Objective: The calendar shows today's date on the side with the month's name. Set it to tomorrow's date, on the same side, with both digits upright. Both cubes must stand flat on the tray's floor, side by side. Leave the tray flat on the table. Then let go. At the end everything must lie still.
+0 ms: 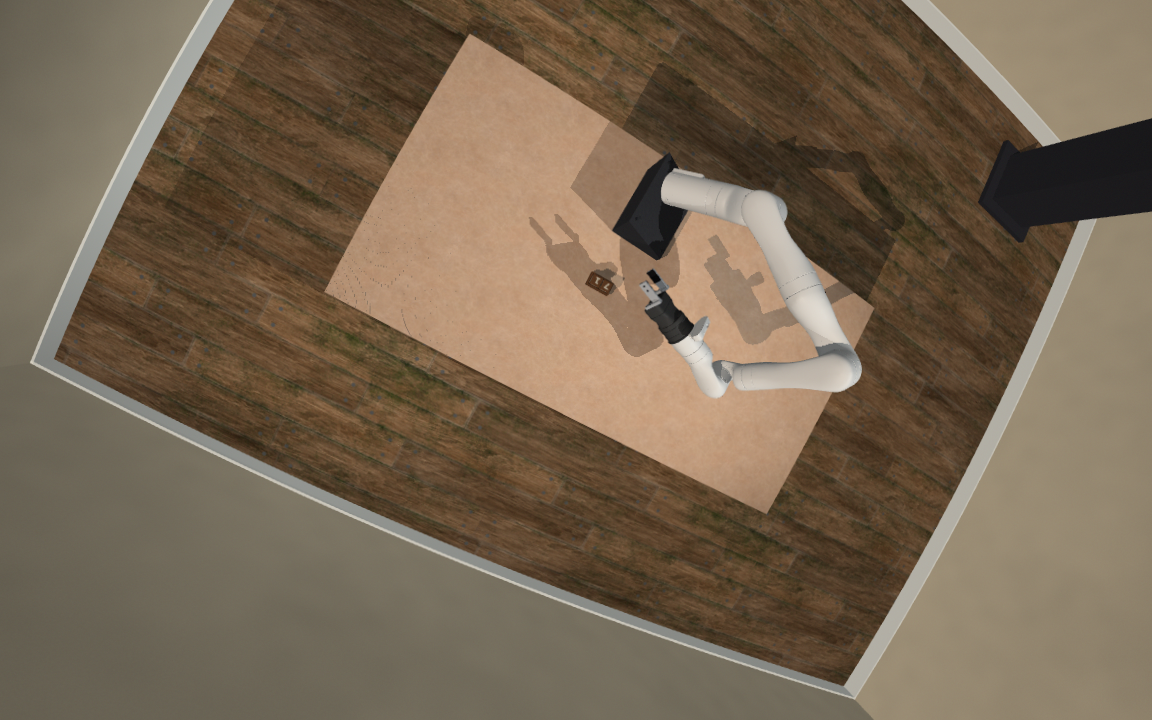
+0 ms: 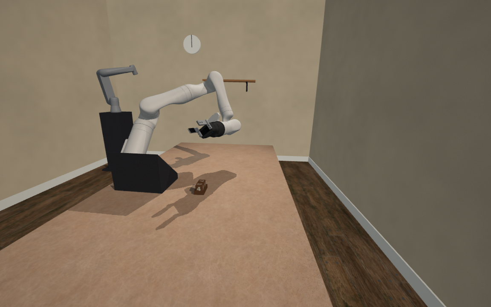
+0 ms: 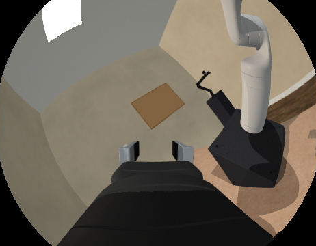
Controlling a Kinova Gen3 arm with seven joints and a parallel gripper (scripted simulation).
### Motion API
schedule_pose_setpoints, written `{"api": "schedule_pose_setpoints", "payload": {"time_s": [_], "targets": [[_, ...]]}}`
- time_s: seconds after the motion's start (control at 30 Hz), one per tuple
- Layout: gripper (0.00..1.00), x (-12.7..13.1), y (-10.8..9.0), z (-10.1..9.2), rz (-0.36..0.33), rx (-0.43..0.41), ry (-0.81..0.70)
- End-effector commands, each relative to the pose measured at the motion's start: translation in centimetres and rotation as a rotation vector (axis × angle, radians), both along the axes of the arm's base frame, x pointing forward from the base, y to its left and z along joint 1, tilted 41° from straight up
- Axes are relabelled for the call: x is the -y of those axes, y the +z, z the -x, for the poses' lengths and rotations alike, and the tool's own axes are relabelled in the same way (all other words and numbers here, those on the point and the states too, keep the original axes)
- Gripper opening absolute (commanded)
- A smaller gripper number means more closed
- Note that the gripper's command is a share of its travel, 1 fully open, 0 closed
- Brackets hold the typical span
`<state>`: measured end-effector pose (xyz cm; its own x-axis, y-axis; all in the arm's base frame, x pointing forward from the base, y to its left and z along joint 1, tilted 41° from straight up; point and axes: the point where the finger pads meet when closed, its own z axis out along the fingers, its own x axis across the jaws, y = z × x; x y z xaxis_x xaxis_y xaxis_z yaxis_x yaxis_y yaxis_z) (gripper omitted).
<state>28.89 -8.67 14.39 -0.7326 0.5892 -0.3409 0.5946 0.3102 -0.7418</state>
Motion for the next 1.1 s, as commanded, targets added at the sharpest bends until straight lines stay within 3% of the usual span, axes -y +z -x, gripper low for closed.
{"api": "schedule_pose_setpoints", "payload": {"time_s": [0.0,0.7,1.07], "targets": [[1.0,0.0,0.1,0.0,0.0,0.001,-0.001],[1.0,0.1,-0.1,0.1,-0.005,-0.003,-0.006],[1.0,0.5,-2.6,2.1,-0.122,-0.066,-0.098]]}}
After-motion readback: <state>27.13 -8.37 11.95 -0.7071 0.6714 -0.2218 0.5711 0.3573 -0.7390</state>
